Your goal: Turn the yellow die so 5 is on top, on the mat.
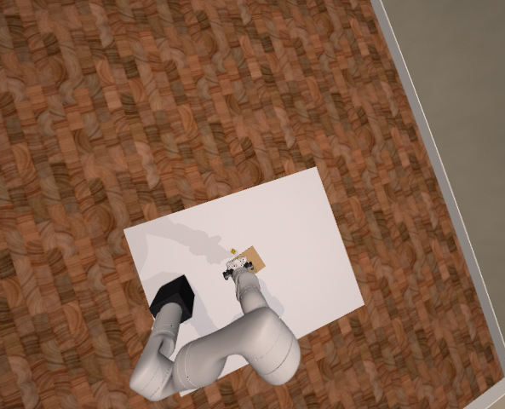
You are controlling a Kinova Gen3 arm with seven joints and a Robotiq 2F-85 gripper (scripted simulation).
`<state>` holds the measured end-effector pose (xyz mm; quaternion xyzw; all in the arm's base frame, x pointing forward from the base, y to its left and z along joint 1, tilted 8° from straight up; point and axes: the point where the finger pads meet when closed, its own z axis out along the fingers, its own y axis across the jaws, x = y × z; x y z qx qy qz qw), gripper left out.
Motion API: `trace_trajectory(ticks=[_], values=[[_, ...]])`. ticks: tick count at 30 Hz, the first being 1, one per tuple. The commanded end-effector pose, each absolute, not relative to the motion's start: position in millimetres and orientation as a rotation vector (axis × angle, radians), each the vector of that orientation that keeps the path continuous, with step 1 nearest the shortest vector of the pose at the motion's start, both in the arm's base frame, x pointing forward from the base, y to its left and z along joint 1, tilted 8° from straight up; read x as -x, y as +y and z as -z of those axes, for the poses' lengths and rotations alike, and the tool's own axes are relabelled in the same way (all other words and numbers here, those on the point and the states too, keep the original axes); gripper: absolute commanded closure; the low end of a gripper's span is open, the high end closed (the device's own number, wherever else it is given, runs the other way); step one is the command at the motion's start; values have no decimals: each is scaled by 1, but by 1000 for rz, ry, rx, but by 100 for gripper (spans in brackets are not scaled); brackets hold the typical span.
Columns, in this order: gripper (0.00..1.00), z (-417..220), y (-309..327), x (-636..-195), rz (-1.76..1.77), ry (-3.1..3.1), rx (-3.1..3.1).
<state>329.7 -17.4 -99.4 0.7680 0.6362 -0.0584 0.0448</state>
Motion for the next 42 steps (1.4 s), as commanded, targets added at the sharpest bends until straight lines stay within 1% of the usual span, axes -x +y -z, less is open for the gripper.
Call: trace_trajectory(ticks=[1, 11, 27, 30, 33, 35, 39, 42], values=[[0, 85, -8, -340, 144, 1959, -2317], [0, 43, -2, -340, 144, 1959, -2317], [0, 40, 0, -341, 145, 1973, -2306], [0, 42, 8, -342, 156, 2109, -2189], [0, 48, 25, -346, 173, 2356, -1940], [0, 48, 25, -346, 173, 2356, -1940], [0, 55, 46, -349, 190, 2620, -1593], [0, 56, 52, -350, 194, 2679, -1499]])
